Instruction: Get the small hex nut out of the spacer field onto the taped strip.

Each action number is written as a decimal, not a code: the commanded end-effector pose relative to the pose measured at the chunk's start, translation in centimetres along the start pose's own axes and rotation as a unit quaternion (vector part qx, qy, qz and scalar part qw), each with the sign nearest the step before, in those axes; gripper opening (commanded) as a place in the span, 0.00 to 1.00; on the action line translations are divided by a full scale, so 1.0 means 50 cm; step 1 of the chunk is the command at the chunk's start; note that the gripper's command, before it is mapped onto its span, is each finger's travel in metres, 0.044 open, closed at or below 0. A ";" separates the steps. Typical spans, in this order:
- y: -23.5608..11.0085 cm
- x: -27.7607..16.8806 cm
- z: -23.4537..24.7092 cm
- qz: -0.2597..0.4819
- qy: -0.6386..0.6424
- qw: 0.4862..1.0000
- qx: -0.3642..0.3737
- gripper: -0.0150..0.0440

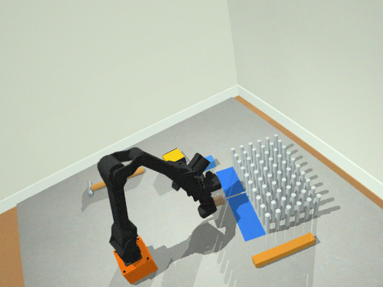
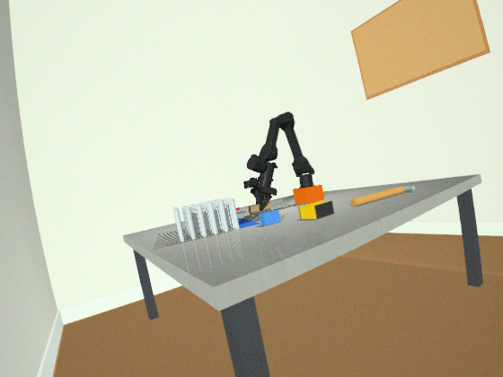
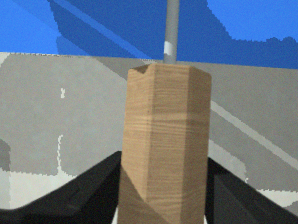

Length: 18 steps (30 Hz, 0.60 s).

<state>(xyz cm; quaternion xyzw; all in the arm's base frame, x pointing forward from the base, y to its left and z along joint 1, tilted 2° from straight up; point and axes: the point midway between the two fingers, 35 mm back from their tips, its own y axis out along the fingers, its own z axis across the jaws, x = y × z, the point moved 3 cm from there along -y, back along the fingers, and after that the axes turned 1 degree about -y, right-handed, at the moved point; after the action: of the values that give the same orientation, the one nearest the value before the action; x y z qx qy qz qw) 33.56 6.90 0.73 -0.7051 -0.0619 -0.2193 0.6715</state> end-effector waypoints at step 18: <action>0.011 0.030 0.002 -0.002 -0.001 1.000 0.003 0.25</action>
<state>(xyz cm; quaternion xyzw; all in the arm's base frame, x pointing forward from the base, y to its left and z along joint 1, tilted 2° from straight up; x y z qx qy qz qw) 34.73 6.61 0.73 -0.7052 -0.0622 -0.2197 0.6713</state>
